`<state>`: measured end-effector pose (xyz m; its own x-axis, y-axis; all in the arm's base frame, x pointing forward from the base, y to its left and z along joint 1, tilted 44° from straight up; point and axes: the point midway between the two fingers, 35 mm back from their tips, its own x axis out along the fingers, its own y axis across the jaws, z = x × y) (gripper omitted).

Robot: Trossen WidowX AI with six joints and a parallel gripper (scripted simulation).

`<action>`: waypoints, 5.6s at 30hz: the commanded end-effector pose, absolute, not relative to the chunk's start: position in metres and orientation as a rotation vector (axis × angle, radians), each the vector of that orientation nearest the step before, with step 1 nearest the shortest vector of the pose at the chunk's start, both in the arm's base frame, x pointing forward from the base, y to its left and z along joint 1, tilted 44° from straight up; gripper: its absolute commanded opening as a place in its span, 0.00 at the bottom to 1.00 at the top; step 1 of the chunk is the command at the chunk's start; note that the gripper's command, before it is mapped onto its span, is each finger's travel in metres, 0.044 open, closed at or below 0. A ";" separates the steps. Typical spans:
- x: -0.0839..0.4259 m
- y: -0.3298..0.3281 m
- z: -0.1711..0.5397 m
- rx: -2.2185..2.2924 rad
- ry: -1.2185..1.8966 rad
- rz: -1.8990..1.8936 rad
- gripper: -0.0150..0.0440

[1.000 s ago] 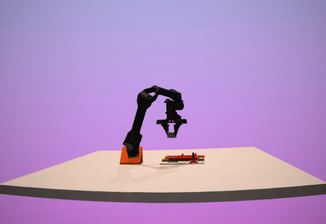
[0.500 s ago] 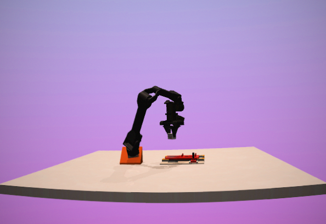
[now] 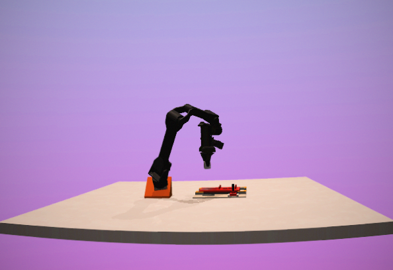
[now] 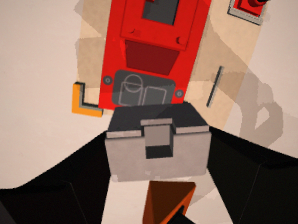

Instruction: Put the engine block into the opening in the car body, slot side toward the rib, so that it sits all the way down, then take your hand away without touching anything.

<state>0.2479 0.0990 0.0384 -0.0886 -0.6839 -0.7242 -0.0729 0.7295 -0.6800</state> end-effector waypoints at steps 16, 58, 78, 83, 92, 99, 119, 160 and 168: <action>0.248 0.095 0.034 -0.197 1.342 -0.976 0.25; 0.247 0.085 0.025 0.763 0.516 -1.634 0.25; 0.243 0.062 0.000 0.936 0.324 -1.713 0.25; 0.242 0.054 -0.008 0.936 0.324 -1.713 0.25; 0.241 0.041 -0.022 0.936 0.323 -1.713 0.25; 0.239 0.030 -0.033 0.936 0.322 -1.713 0.25; 0.240 0.026 -0.040 0.946 0.324 -1.705 0.65; 0.245 0.056 -0.009 0.932 0.326 -1.707 1.00; 0.245 0.064 0.001 0.936 0.324 -1.713 1.00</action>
